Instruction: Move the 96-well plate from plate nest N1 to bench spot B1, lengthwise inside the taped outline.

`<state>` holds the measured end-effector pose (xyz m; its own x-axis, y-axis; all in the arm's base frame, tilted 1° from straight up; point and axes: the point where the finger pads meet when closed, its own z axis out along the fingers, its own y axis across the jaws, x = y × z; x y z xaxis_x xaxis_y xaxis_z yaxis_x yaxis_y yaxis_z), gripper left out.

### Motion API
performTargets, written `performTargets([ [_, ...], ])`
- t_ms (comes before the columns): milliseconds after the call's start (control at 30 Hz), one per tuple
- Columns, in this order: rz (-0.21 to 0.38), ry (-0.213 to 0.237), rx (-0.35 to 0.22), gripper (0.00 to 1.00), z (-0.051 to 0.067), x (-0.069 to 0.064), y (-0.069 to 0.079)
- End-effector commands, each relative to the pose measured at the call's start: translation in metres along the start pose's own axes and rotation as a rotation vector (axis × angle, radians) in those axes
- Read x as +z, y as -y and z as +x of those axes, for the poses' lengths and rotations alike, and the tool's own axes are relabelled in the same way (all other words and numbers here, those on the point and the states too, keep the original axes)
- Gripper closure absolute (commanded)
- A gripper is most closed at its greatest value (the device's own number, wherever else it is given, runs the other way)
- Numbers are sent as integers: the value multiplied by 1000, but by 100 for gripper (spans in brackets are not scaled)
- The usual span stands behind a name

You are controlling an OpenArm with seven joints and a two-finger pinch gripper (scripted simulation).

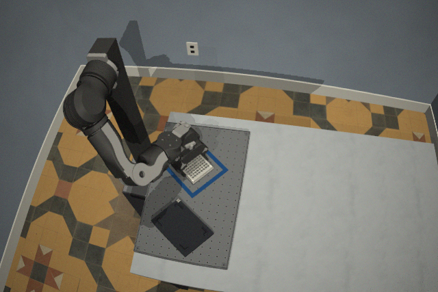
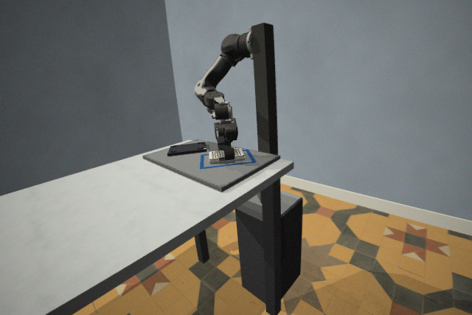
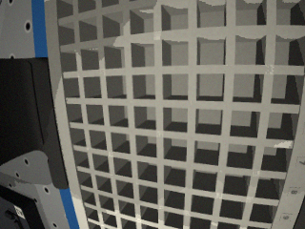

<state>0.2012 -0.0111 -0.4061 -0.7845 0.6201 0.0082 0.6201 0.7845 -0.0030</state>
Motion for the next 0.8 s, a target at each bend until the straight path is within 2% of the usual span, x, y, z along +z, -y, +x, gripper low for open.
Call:
performTargets([
  [0,-9,0,3,100,-1,-3,-3],
  [400,-9,0,3,100,-1,-3,-3],
  [567,-8,-2,0,100,1,2,-1],
  [767,-8,-2,0,100,1,2,-1],
])
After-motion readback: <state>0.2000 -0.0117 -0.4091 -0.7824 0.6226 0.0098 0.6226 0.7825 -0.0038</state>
